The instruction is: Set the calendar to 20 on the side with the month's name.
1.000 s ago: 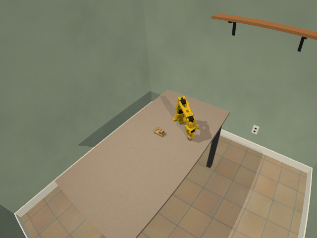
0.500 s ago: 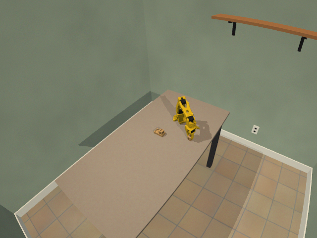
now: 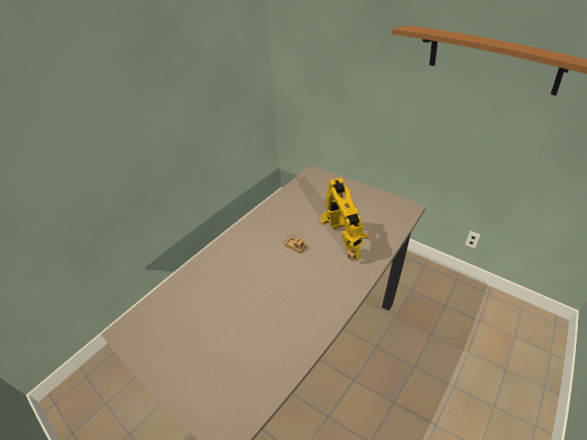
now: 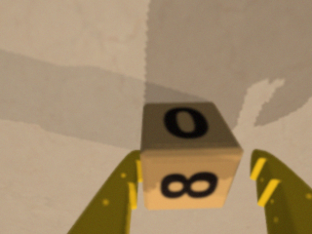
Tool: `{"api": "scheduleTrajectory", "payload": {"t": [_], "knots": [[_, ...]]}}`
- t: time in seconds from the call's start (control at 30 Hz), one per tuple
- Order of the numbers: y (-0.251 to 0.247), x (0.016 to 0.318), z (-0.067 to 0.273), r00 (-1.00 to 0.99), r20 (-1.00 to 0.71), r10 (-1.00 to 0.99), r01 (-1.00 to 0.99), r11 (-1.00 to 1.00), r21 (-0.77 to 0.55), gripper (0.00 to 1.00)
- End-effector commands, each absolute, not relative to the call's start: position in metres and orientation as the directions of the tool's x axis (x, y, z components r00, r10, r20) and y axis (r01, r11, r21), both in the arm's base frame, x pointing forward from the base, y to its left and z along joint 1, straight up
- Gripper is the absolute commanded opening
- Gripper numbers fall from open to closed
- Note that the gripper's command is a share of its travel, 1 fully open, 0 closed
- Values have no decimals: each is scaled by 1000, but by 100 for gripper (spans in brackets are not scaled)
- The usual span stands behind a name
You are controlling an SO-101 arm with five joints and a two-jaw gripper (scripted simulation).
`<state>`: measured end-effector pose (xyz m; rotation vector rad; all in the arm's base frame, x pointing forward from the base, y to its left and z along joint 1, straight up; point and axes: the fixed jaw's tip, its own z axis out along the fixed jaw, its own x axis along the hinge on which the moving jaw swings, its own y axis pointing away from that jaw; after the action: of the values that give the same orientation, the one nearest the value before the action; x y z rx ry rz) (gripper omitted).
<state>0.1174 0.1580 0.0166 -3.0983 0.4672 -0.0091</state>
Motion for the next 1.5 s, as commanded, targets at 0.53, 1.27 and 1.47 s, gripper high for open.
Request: {"api": "scheduleTrajectory", "payload": {"t": [0.53, 1.27, 1.47], "knots": [[162, 117, 20, 956, 11, -294, -294, -955, -33, 36], [162, 117, 76, 956, 11, -294, -294, -955, -33, 36], [161, 116, 79, 956, 11, -294, -294, -955, -33, 36]]}}
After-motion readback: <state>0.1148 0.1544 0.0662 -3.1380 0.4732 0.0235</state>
